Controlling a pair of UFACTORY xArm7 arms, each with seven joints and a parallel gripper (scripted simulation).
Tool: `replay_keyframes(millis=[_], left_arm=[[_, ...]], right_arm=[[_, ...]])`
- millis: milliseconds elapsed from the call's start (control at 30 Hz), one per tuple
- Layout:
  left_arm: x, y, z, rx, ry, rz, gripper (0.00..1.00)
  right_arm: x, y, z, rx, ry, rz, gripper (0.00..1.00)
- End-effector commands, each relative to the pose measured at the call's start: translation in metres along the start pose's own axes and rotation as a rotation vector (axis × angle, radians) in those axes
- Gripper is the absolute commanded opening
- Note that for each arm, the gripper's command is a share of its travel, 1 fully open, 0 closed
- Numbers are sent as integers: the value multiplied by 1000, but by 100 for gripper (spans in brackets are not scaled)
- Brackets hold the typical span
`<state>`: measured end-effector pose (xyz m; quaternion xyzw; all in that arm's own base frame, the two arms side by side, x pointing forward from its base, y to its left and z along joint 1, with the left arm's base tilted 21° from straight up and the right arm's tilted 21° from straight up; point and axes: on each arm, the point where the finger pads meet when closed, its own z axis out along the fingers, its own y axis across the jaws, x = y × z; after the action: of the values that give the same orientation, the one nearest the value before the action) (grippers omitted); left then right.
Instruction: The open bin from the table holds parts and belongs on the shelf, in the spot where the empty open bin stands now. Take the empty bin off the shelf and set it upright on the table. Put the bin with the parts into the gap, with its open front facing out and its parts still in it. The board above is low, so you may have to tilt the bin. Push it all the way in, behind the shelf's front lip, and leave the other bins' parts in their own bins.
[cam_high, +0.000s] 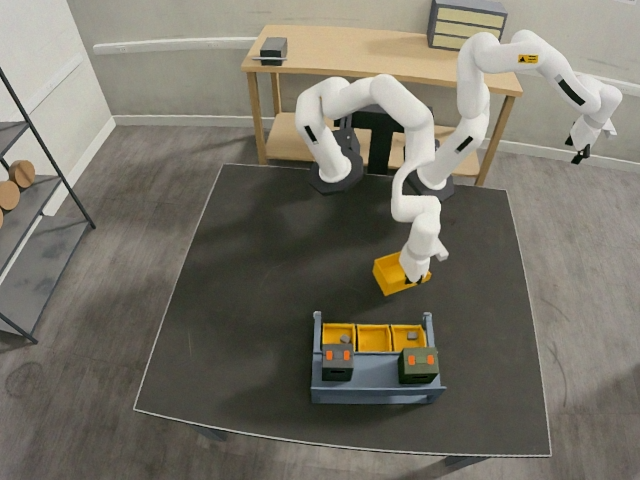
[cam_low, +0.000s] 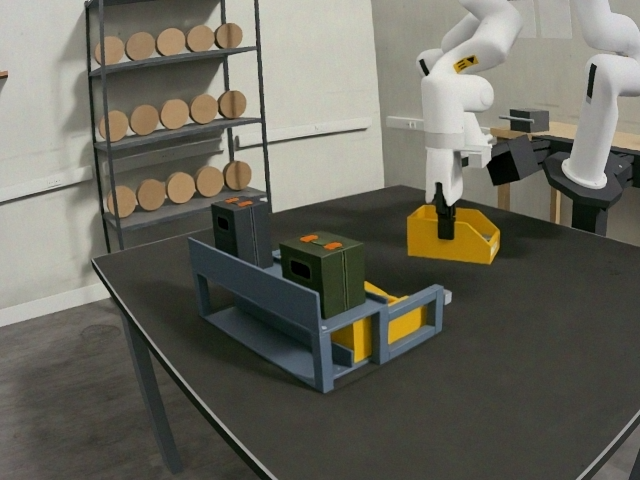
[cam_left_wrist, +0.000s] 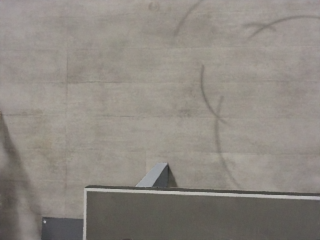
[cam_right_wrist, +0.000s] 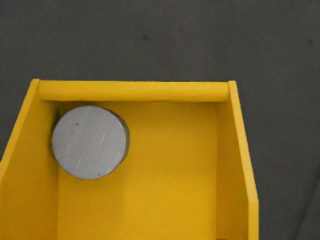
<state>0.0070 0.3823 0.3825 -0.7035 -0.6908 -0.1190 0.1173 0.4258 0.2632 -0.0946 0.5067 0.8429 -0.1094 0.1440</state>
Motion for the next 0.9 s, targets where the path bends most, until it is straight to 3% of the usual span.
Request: replay_keyframes(millis=[0,867], left_arm=[[1,0,-2,-1,4,-1,100],[1,0,-2,-1,4,-1,100]], right_arm=[[6,3,-3,-6,3,-95,0],[32,7,-3,-7,1,-553,0]])
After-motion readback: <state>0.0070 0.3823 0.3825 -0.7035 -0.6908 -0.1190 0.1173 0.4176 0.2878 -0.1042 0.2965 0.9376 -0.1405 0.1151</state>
